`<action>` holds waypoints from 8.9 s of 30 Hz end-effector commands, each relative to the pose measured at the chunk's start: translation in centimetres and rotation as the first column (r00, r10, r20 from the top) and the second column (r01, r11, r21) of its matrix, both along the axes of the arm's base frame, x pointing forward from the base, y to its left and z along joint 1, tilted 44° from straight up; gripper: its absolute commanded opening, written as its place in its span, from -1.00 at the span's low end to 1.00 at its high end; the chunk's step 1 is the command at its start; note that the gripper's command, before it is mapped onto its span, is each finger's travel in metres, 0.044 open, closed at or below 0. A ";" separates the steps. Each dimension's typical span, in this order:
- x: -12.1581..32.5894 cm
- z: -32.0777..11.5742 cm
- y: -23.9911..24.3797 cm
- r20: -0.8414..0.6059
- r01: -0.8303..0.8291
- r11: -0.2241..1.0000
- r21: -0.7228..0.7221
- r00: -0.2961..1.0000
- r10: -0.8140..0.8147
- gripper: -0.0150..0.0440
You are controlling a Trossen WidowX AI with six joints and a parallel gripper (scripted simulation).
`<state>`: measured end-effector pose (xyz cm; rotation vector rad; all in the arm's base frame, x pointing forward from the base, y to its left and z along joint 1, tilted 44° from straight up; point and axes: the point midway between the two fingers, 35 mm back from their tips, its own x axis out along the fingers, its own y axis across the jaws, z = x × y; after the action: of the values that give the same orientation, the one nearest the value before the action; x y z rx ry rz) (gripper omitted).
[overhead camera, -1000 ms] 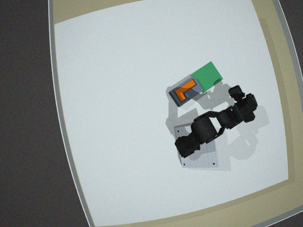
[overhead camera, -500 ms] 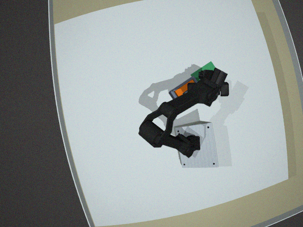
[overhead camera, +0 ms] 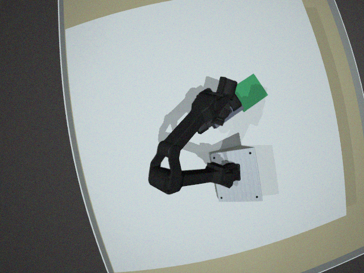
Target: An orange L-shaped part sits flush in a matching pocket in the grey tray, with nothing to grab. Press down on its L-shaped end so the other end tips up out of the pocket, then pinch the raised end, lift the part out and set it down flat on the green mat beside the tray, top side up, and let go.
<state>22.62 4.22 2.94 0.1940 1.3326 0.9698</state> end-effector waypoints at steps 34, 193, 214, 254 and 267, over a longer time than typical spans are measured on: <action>-1.4 -7.0 7.3 -0.011 -0.009 1.000 0.014 1.000 0.009 0.12; 3.8 -8.5 0.0 -0.636 0.667 0.480 -0.570 0.011 -0.771 -0.49; 4.1 -6.2 -2.3 -0.637 0.666 0.479 -0.571 0.008 -0.771 -0.49; 4.6 -3.1 -5.8 -0.636 0.666 0.478 -0.572 0.008 -0.772 -0.49; 6.6 -6.6 -8.8 -0.634 0.667 0.477 -0.572 0.009 -0.773 -0.49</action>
<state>28.77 -3.76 -2.99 1.3501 1.8361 -0.2819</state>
